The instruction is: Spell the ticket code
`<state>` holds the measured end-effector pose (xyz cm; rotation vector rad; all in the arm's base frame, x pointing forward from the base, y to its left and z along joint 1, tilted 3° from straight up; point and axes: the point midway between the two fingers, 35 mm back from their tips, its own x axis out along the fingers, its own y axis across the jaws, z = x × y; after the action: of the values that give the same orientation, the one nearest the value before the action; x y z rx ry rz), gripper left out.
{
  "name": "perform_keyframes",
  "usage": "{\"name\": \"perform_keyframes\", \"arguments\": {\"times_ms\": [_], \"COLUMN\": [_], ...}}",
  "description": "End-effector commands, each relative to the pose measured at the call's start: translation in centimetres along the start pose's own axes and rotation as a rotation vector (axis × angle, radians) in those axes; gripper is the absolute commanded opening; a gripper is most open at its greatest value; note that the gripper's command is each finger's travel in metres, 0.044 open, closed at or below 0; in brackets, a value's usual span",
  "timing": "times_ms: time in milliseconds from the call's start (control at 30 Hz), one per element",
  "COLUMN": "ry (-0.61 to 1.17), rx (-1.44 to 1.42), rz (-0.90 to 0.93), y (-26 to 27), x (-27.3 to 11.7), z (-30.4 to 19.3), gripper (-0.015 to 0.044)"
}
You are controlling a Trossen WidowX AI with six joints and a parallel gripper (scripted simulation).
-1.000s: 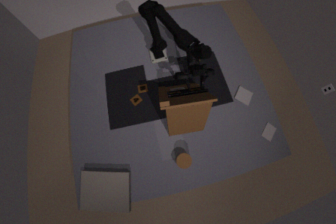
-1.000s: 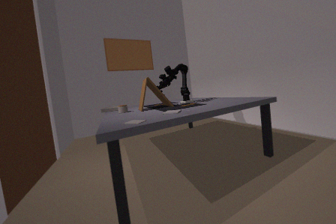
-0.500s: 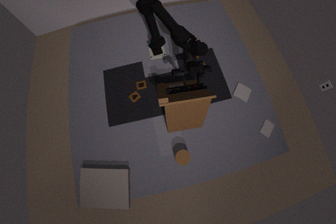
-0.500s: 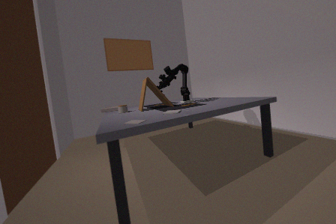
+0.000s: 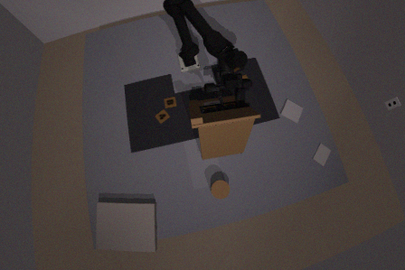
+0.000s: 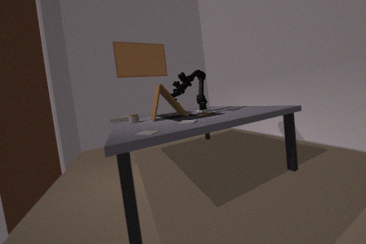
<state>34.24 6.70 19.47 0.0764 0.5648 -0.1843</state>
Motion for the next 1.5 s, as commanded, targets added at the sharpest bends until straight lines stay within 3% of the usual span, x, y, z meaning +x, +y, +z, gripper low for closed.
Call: {"name": "perform_keyframes", "arguments": {"times_ms": [0,867,1233,1467], "ry": [0.001,0.001,0.001,0.002], "rx": [-0.004,-0.005,-0.005,-0.005], "rz": [0.004,0.003,0.003,0.003], "y": [-0.3,-1.8,-1.7,-1.7], "x": [0.0,0.0,-0.4,-1.2], "z": [-0.1,-0.1,0.0,0.1], "gripper": [0.0000,0.0000,0.0289,0.0295]}}
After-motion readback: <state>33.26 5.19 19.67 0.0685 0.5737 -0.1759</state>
